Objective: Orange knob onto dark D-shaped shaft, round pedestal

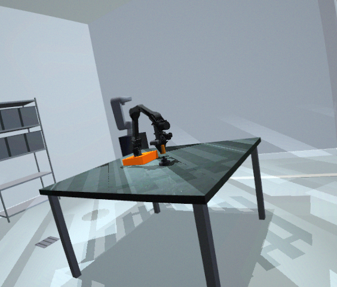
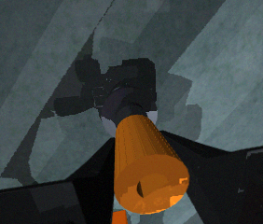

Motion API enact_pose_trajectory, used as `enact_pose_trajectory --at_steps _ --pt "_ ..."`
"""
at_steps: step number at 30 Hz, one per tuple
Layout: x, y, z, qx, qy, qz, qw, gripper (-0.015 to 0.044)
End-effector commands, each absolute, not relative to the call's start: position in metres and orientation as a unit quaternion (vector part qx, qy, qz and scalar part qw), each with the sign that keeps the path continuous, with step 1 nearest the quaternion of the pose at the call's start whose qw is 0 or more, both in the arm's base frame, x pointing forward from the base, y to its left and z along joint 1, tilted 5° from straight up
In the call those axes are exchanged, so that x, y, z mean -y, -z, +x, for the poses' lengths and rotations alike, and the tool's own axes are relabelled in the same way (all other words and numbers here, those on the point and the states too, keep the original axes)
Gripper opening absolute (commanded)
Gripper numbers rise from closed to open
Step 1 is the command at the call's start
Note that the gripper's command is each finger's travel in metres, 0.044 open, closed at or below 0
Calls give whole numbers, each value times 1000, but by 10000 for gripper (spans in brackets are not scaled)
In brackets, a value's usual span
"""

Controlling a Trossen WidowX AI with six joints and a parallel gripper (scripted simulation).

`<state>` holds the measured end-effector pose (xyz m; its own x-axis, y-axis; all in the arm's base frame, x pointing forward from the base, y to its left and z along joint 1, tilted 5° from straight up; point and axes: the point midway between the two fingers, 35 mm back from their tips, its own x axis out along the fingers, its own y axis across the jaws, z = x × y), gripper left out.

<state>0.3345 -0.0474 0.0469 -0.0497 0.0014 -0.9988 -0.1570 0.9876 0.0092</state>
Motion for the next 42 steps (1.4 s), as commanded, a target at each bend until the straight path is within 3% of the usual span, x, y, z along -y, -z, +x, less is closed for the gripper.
enact_pose_trajectory --at_steps 1,42 --pt "48 -37 333 -724 -59 -56 685 0" --pt "48 -31 333 -724 -67 -63 684 0"
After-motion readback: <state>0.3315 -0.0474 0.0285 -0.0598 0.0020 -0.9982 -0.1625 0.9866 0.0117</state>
